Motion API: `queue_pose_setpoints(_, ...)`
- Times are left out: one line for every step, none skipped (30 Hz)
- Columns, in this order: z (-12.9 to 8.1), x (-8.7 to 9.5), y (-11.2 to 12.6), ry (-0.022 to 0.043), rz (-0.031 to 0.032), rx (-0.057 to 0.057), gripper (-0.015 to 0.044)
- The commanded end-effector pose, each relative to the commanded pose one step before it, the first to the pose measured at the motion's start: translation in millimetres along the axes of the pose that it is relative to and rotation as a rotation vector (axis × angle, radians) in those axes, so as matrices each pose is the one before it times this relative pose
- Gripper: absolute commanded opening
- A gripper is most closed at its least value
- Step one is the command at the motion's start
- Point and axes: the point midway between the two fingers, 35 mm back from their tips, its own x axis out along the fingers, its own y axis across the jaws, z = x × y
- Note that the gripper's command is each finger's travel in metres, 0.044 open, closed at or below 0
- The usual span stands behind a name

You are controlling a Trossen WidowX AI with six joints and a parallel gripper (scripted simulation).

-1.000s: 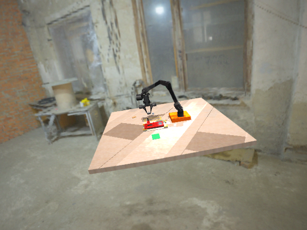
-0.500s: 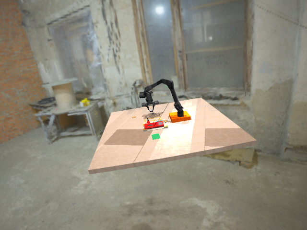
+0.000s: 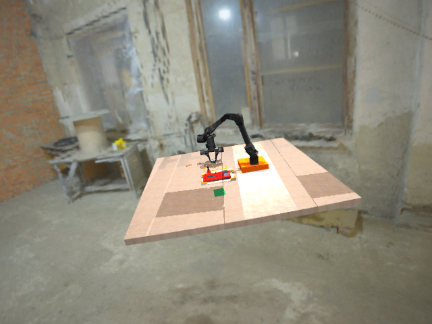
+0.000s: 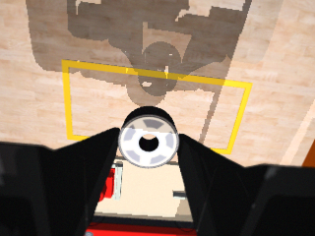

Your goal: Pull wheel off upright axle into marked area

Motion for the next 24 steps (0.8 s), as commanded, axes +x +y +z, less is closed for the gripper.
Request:
queue_pose_setpoints(-0.85,30.12,-3.26,0.00386,-0.01642,-0.0036,0.0000)
queue_pose_setpoints(-0.16,6.19,-0.41,0.00000,-0.00007,0.0000,0.0000)
queue_pose_setpoints(-0.21,6.15,-0.53,0.00001,-0.00009,0.0000,0.0000)
queue_pose_setpoints(-0.26,6.11,-0.66,0.00001,-0.00010,0.0000,0.0000)
queue_pose_setpoints(-0.25,4.98,-0.63,0.00001,-0.00009,0.0000,0.0000)
queue_pose_setpoints(-0.17,2.99,-0.42,0.00001,-0.00006,0.0000,0.0000)
queue_pose_setpoints(-0.06,0.99,-0.15,0.00000,-0.00002,0.0000,0.0000)
queue_pose_setpoints(0.00,0.00,0.00,0.00000,0.00000,0.0000,0.0000)
queue_pose_setpoints(0.00,0.00,0.00,0.00000,0.00000,0.0000,0.0000)
queue_pose_setpoints(0.00,0.00,0.00,0.00000,0.00000,0.0000,0.0000)
queue_pose_setpoints(0.00,0.00,0.00,0.00000,0.00000,0.0000,0.0000)
queue_pose_setpoints(0.00,0.00,0.00,0.00000,0.00000,0.0000,0.0000)
queue_pose_setpoints(0.00,0.00,0.00,0.00000,0.00000,0.0000,0.0000)
queue_pose_setpoints(-0.16,-3.86,0.78,0.00197,0.00217,0.0031,0.0026)
queue_pose_setpoints(0.00,0.00,0.00,0.00000,0.00000,0.0000,0.0053)
queue_pose_setpoints(0.00,0.00,0.00,0.00000,0.00000,0.0000,0.0079)
queue_pose_setpoints(0.00,0.00,0.00,0.00000,0.00000,0.0000,0.0105)
queue_pose_setpoints(0.00,0.00,0.00,0.00000,0.00000,0.0000,0.0131)
queue_pose_setpoints(0.00,0.00,0.00,0.00000,0.00000,0.0000,0.0158)
queue_pose_setpoints(0.00,0.00,0.00,0.00000,0.00000,0.0000,0.0184)
queue_pose_setpoints(0.00,0.00,0.00,0.00000,0.00000,0.0000,0.0210)
queue_pose_setpoints(0.00,0.00,0.00,0.00000,0.00000,0.0000,0.0236)
queue_pose_setpoints(0.00,0.00,0.00,0.00000,0.00000,0.0000,0.0262)
queue_pose_setpoints(0.09,-2.39,0.24,-0.00008,-0.00005,-0.0001,0.0289)
